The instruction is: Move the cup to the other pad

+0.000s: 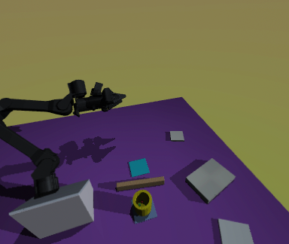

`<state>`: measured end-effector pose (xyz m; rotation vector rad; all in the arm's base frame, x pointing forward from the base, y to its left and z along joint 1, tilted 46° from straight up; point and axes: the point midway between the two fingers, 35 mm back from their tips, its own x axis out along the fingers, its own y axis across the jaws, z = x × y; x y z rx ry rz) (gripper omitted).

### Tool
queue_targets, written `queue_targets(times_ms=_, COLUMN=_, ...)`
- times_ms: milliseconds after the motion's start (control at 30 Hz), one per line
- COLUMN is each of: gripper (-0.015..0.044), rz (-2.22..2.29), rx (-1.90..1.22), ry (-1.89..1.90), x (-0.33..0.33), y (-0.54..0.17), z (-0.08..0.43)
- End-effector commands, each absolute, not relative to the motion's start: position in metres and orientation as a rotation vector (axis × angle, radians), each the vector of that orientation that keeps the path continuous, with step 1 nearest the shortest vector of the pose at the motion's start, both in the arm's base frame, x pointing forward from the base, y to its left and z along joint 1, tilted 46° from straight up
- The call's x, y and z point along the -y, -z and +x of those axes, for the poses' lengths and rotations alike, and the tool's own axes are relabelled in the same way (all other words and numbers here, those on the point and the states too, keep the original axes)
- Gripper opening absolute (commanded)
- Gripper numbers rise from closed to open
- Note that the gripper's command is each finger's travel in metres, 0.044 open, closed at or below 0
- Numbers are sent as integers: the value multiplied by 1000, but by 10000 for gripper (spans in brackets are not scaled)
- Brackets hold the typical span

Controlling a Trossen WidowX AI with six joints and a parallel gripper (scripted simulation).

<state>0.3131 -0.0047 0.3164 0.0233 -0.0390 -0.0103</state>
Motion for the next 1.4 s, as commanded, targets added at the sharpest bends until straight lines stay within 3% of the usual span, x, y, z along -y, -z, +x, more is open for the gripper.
queue_targets(times_ms=0, gripper=374, rz=14, rx=27, ry=11, x=5, y=-314, z=315)
queue_targets(times_ms=267, gripper=167, rz=-301, rx=-492, ry=-85, x=47, y=-198, z=359)
queue_targets(times_ms=733, gripper=167, rz=-374, rx=-1033, ry=-671, x=107, y=-30, z=338)
queue_targets(times_ms=1033, gripper=167, rz=-137, rx=-973, ry=-1055, x=123, y=38, z=289)
queue_targets(times_ms=1367, gripper=167, rz=-116, rx=-957, ry=-1075, x=122, y=43, z=284)
